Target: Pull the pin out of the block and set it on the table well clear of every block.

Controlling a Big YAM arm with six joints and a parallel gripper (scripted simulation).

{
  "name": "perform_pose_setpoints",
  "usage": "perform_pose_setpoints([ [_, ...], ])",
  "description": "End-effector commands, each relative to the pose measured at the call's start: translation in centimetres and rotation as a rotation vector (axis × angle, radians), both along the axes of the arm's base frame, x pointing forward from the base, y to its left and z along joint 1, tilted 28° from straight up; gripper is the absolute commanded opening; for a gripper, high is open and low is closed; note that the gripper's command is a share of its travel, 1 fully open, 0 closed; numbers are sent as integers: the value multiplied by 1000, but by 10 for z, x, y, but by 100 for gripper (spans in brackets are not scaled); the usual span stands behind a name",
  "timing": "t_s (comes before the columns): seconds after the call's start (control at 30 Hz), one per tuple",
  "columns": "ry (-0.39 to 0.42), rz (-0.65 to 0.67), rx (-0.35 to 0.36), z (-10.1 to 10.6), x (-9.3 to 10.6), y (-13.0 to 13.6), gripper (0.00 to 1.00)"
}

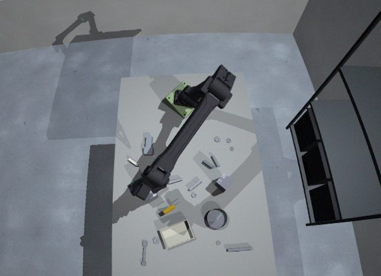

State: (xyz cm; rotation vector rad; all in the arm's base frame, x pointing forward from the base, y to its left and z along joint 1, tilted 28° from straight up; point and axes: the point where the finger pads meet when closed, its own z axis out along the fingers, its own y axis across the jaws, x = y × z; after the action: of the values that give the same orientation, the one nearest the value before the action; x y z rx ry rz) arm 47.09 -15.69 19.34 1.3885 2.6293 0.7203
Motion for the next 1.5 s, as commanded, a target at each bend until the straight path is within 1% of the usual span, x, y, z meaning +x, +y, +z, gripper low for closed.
perform_pose_setpoints([
  [0.0, -11, -15, -3, 10, 7, -8, 44],
  [1.03, -8, 6, -3, 2, 0, 1, 44],
  [1.27, -7, 20, -3, -3, -5, 6, 44],
  [1.47, -6, 20, -3, -7, -4, 8, 44],
])
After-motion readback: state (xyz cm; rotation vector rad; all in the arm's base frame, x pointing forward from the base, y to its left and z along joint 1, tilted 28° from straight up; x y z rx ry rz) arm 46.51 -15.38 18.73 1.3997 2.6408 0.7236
